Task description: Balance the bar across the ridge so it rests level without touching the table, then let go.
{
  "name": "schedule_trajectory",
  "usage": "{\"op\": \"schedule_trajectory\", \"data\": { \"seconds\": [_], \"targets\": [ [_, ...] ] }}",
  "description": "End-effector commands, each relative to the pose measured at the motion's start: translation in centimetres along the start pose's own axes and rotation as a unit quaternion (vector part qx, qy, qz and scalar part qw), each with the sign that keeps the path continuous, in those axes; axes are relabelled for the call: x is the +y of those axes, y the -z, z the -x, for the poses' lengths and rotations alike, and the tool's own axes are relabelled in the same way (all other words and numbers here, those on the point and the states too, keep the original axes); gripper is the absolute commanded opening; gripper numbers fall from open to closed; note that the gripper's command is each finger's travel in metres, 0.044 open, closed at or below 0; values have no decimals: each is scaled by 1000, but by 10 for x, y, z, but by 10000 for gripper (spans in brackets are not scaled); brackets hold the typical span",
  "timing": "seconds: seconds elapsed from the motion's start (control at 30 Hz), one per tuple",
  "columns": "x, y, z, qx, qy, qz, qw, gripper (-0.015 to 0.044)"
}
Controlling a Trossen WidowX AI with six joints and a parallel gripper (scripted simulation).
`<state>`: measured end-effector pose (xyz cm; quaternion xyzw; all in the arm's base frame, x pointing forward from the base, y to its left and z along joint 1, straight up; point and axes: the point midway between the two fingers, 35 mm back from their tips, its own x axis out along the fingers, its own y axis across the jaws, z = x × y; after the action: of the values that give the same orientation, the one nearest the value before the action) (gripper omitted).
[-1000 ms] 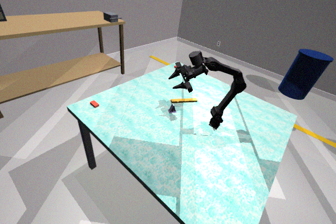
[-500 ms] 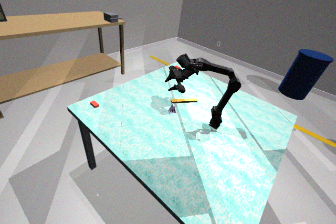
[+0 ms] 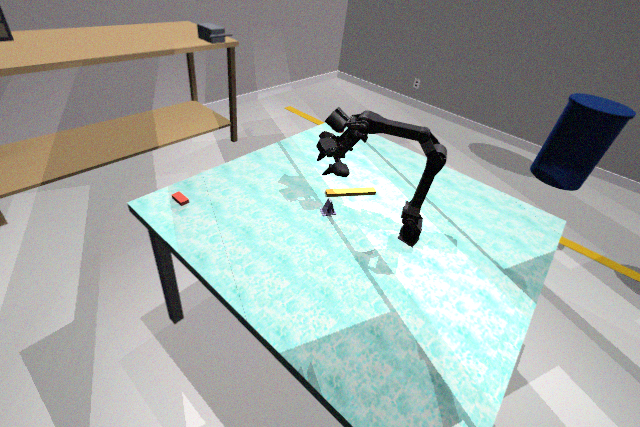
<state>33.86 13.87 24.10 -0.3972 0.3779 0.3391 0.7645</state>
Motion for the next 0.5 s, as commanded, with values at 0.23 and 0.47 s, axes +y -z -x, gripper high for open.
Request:
{"op": "schedule_trajectory", "data": {
  "seconds": [0.23, 0.47],
  "targets": [
    [-23, 63, -33, 89, -33, -27, 995, 315],
    [-33, 107, -47, 140, -64, -48, 987, 315]
  ]
}}
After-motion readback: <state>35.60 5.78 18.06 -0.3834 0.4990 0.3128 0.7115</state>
